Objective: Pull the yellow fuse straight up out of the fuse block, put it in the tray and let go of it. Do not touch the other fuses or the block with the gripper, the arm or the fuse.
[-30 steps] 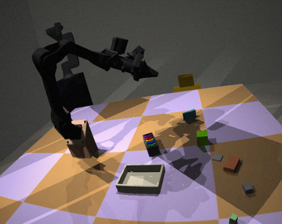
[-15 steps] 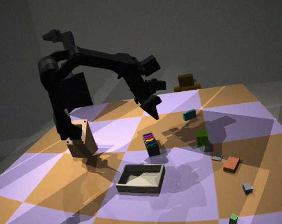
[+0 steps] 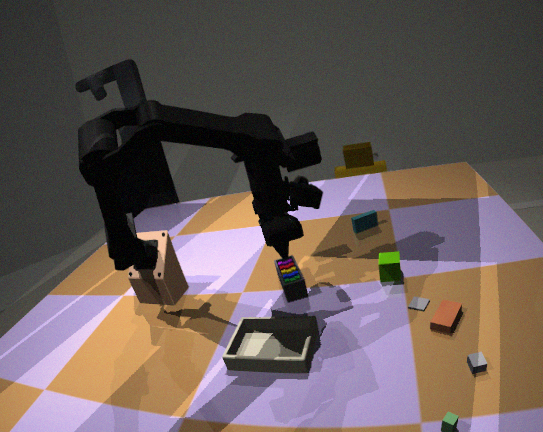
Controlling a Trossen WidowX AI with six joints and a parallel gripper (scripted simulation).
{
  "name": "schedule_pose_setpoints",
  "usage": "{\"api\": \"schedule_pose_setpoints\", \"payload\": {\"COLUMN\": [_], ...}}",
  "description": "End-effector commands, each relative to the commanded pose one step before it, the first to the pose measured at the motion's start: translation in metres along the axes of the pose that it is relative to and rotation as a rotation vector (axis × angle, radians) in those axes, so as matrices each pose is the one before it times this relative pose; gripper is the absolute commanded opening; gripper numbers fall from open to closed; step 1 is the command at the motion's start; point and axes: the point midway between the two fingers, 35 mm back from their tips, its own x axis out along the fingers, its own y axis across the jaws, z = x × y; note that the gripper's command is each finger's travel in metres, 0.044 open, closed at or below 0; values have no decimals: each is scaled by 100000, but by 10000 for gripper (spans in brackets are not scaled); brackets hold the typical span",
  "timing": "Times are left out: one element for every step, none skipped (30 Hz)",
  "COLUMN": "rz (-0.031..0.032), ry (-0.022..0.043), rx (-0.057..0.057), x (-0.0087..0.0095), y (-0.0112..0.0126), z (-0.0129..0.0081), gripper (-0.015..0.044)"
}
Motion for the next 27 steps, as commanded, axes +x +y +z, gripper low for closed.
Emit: {"api": "schedule_pose_setpoints", "payload": {"rz": [386, -2, -2, -2, -2, -3, -3, -3, -4, -4, -4, -5, -5, -5, -5, -6, -6, -6, -7, -7, -7, -7, -8, -8, -8, -7, -4], "ry": [235, -1, -1, 0, 0, 0, 0, 1, 1, 1, 1, 2, 2, 2, 2, 3, 3, 3, 3, 4, 4, 4, 4, 5, 5, 4, 3], "rx": [528, 0, 0, 0, 0, 0, 0, 0, 1, 1, 1, 1, 1, 1, 1, 1, 1, 1, 1, 1, 1, 1, 1, 1, 1, 1, 1], "x": [377, 99, 99, 99, 99, 99, 98, 98, 98, 98, 98, 98, 98, 98, 98, 98, 98, 98, 97, 97, 97, 97, 97, 97, 97, 78, 47], "y": [27, 5, 4, 4, 5, 5, 5, 5, 5, 5, 6, 6, 6, 7, 7, 7, 8, 9, 9, 9, 9, 9, 9, 9, 9, 8, 5], "z": [-11, 7, 6, 6, 6, 5, 5, 5, 5, 4, 5, 4, 4, 4, 4, 3, 4, 5, 5, 4, 4, 4, 3, 3, 2, 2, 1], "gripper": [63, 63, 63, 63, 63, 63, 63, 63, 63, 63, 63, 63, 63, 63, 63, 63, 63, 63, 63, 63, 63, 63, 63, 63, 63, 63, 63]}}
